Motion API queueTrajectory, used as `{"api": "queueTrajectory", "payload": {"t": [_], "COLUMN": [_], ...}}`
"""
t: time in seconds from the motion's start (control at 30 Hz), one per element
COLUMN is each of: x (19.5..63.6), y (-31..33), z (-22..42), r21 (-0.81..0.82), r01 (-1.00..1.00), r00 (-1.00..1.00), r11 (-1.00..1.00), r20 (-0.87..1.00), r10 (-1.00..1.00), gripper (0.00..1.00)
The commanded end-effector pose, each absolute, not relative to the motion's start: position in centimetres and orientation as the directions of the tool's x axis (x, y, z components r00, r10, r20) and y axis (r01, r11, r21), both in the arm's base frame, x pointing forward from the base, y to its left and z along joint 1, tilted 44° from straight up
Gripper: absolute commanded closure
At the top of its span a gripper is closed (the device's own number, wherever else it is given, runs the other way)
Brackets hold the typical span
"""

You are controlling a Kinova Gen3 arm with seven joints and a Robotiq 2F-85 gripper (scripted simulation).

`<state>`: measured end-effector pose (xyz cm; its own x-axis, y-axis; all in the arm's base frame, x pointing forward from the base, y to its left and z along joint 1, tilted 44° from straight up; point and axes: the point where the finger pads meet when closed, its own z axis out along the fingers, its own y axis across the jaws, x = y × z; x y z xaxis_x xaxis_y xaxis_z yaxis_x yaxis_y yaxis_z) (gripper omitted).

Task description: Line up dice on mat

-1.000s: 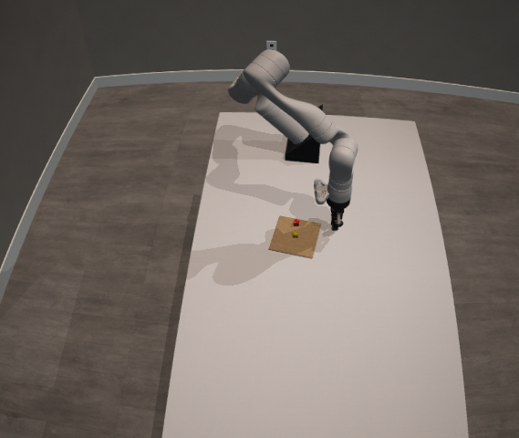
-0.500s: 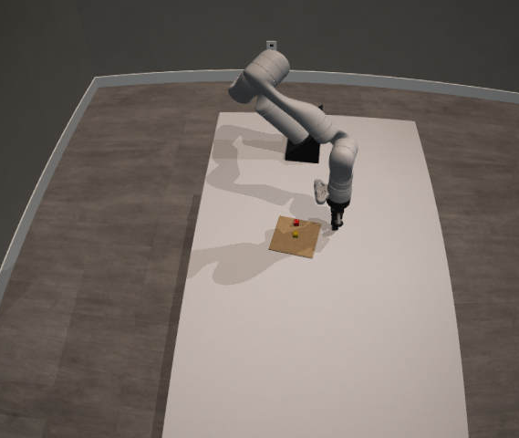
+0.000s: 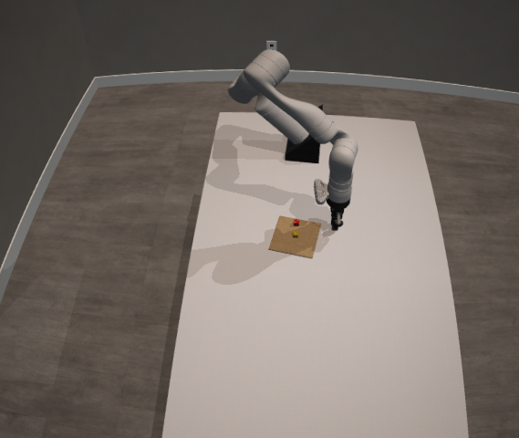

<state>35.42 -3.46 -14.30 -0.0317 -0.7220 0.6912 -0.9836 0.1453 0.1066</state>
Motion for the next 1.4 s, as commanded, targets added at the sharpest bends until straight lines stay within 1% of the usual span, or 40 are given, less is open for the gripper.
{"api": "queueTrajectory", "payload": {"t": [0.0, 0.17, 0.6, 1.37], "x": [35.6, 35.8, 37.2, 37.3], "y": [-3.1, -2.3, 3.1, 3.3], "z": [-14.0, -13.2, -7.4, -7.1], "r21": [0.105, 0.105, 0.105, 0.118], "r01": [-0.984, -0.984, -0.984, -0.984], "r00": [-0.032, -0.032, -0.032, -0.015], "r11": [0.144, 0.144, 0.144, 0.132], "r20": [0.690, 0.690, 0.690, 0.688], "r10": [-0.723, -0.723, -0.723, -0.726], "gripper": [0.89, 0.89, 0.89, 0.89]}}
